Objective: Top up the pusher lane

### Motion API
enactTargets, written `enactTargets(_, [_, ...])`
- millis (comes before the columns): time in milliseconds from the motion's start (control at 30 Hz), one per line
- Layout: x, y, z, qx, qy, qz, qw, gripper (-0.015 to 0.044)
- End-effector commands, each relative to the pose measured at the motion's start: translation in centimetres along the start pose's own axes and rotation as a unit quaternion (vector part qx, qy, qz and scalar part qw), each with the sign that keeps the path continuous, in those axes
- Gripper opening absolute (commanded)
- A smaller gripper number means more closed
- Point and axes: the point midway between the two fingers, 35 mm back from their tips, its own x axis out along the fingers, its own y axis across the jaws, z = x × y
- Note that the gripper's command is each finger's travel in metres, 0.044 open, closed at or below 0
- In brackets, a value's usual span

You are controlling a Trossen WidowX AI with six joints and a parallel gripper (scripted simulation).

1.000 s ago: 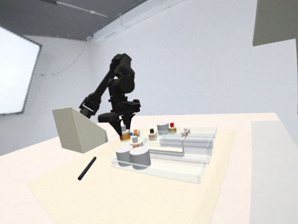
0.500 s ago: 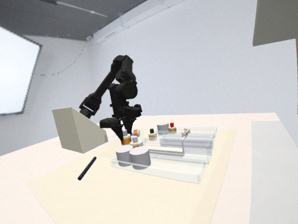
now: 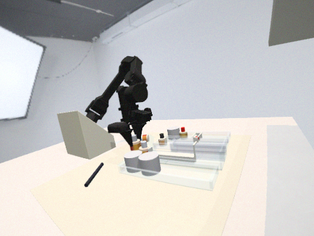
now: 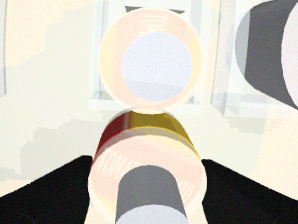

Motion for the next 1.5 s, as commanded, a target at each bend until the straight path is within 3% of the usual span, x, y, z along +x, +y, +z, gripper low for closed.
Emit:
enactTargets(0, [0.1,0.0,0.3,0.002,0.000,0.002,1.000,0.0000])
enactTargets(1467, [0.1,-0.1,2.0,0.002,0.000,0.002,1.000,0.0000])
